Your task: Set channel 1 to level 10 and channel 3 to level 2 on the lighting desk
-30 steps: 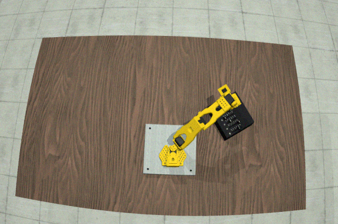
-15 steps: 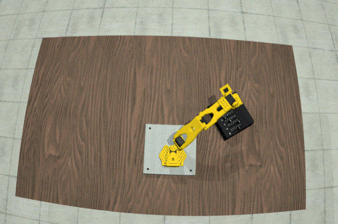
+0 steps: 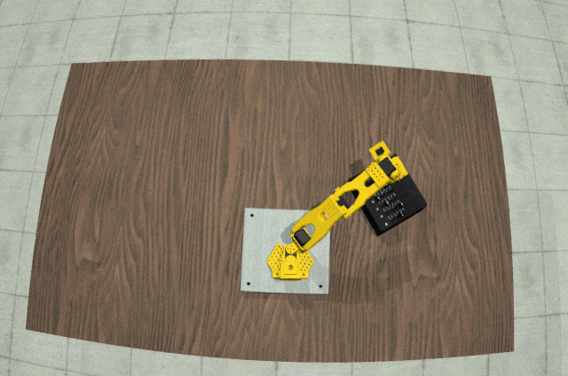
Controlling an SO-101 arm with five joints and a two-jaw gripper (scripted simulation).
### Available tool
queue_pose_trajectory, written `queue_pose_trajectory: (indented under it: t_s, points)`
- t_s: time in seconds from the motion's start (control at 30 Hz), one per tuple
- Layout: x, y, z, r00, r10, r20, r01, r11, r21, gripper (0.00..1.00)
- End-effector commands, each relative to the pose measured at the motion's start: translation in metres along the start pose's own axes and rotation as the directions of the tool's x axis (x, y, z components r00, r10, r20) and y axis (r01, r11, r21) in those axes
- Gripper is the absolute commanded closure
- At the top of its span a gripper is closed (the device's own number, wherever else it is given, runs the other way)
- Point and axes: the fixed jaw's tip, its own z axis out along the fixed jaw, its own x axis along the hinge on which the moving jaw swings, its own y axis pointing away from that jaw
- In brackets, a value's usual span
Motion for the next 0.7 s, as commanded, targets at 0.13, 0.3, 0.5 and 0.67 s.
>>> queue_pose_trajectory:
  t_s: [0.13,0.3,0.5,0.67]
  points:
    - [0.0022,-0.0043,0.0066,1.0,0.001,0.0,-0.001,1.0,0.018,1.0]
    - [0.0022,-0.0047,0.0068,1.0,0.001,0.0,-0.001,1.0,0.02,1.0]
    - [0.002,-0.0061,0.007,1.0,0.001,0.001,-0.001,1.0,0.028,1.0]
    - [0.0018,-0.0084,0.0072,1.0,0.002,0.003,-0.002,0.999,0.043,1.0]
